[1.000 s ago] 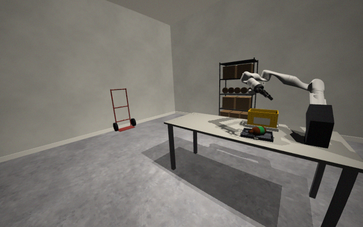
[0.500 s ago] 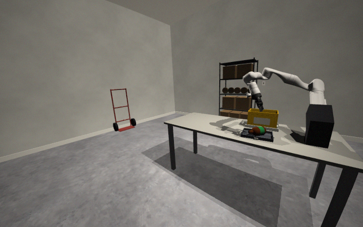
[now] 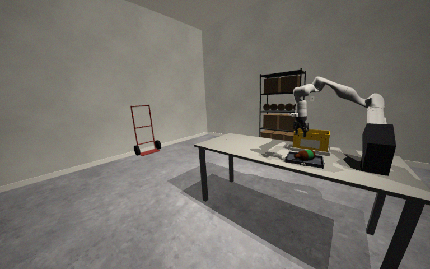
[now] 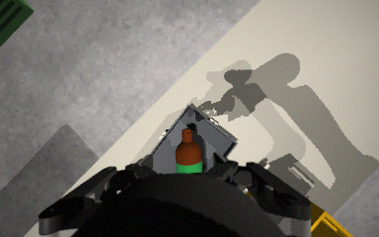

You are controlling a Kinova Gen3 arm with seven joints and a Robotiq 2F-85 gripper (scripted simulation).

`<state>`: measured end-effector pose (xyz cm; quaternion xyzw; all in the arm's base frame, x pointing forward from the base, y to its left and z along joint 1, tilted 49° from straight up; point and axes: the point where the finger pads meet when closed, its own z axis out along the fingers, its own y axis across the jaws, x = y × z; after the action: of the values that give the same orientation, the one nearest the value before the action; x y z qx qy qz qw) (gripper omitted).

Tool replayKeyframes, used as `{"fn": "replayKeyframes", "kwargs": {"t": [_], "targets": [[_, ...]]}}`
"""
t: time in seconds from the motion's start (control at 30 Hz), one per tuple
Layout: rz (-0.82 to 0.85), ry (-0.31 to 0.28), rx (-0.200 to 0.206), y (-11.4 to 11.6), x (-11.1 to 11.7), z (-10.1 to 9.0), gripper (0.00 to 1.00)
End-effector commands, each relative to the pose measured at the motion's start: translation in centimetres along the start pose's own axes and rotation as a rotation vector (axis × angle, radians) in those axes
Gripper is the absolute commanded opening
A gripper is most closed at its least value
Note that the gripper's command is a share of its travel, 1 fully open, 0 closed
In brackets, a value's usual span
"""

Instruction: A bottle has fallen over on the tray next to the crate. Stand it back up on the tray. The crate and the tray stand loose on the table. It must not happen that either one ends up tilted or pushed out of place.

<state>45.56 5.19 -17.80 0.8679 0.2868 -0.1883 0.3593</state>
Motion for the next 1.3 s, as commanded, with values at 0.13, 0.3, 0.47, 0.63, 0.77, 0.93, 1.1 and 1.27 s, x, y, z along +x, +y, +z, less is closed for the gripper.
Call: {"fn": "replayKeyframes", "kwargs": {"t": [0.13, 0.3, 0.47, 0.63, 0.77, 0.93, 1.1, 1.27], "targets": [[-0.058, 0.018, -0.044, -0.02, 0.49, -0.11, 1.0], [-0.058, 0.018, -0.044, -0.02, 0.5, -0.11, 1.0], [-0.058, 0.018, -0.044, -0.02, 0.5, -0.11, 0.0], [-0.058, 0.018, -0.044, -0.02, 0.5, -0.11, 0.0], [-0.058, 0.018, -0.044, -0.02, 0.5, -0.11, 0.0], [-0.058, 0.018, -0.044, -0.02, 0.5, -0.11, 0.0], [-0.058, 0.018, -0.044, -0.02, 0.5, -0.11, 0.0], [-0.058, 0.018, -0.044, -0.02, 0.5, -0.11, 0.0]]}}
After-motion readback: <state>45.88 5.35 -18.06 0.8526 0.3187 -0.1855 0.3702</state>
